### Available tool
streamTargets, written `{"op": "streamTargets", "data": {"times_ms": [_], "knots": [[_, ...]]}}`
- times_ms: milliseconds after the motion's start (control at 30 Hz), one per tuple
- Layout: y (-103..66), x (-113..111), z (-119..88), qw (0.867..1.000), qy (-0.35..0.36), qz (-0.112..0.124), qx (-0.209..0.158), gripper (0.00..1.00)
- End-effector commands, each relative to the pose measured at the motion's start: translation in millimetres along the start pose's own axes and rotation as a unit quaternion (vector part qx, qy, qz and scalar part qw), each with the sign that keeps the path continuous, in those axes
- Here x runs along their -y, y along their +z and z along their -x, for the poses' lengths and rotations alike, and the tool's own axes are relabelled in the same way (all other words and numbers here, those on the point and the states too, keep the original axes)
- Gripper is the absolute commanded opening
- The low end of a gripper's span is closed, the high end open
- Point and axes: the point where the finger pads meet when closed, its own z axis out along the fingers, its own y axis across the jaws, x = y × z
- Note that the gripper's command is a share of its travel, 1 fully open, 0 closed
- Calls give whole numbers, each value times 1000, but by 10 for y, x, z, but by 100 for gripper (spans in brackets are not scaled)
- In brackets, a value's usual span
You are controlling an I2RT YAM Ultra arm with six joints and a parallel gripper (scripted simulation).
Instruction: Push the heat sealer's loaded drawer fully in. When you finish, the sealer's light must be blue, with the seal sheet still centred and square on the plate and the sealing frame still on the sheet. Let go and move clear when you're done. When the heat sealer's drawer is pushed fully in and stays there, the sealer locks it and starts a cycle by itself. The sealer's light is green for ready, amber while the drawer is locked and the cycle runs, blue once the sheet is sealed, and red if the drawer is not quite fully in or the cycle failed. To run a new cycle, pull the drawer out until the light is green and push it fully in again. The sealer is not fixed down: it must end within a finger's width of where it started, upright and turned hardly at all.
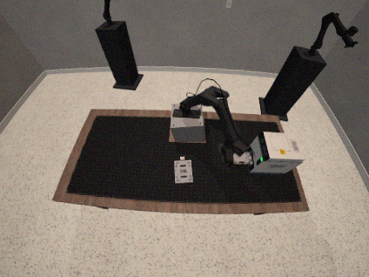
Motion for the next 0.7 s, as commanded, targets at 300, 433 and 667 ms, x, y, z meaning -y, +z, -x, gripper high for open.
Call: {"op": "streamTargets", "data": {"times_ms": [300, 433, 667], "knots": [[188, 5, 83, 1000, 0, 3, 15, 45], [279, 43, 36, 1000, -1, -4, 8, 45], [163, -77, 161, 999, 0, 17, 29, 45]]}}
